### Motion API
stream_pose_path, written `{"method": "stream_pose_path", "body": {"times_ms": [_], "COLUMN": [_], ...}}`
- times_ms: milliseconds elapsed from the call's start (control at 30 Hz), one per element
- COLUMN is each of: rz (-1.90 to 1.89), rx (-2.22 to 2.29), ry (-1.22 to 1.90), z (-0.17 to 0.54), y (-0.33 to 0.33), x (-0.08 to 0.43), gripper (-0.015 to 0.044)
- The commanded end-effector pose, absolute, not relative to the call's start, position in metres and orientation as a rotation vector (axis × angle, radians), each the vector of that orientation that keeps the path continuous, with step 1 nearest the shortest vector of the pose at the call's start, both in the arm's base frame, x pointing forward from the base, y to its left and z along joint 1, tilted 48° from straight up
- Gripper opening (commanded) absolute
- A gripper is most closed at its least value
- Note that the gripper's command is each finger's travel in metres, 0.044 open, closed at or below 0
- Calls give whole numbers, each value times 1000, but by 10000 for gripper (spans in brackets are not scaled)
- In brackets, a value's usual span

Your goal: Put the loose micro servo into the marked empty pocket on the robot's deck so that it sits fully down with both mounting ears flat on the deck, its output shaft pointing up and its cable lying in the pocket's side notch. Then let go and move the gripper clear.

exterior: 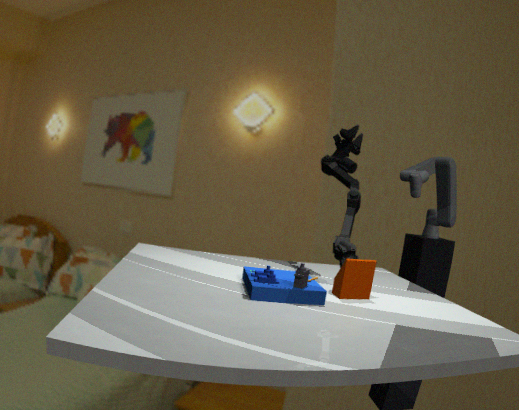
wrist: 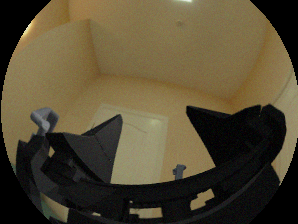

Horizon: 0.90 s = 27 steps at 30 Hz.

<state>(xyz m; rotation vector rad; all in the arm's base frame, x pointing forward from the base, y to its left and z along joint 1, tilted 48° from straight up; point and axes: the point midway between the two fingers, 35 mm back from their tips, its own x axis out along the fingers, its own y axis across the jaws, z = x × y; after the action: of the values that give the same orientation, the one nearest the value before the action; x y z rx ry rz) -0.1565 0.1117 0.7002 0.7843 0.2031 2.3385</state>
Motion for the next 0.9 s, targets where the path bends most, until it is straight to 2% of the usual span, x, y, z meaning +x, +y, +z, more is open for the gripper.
{"method": "stream_pose_path", "body": {"times_ms": [0, 33, 867], "rz": [2339, 2340, 2380], "rx": [787, 795, 1191], "ry": [207, 211, 432], "z": [700, 701, 735], "y": [111, 111, 80], "x": [-156, -155, -96], "gripper": [426, 440, 440]}}
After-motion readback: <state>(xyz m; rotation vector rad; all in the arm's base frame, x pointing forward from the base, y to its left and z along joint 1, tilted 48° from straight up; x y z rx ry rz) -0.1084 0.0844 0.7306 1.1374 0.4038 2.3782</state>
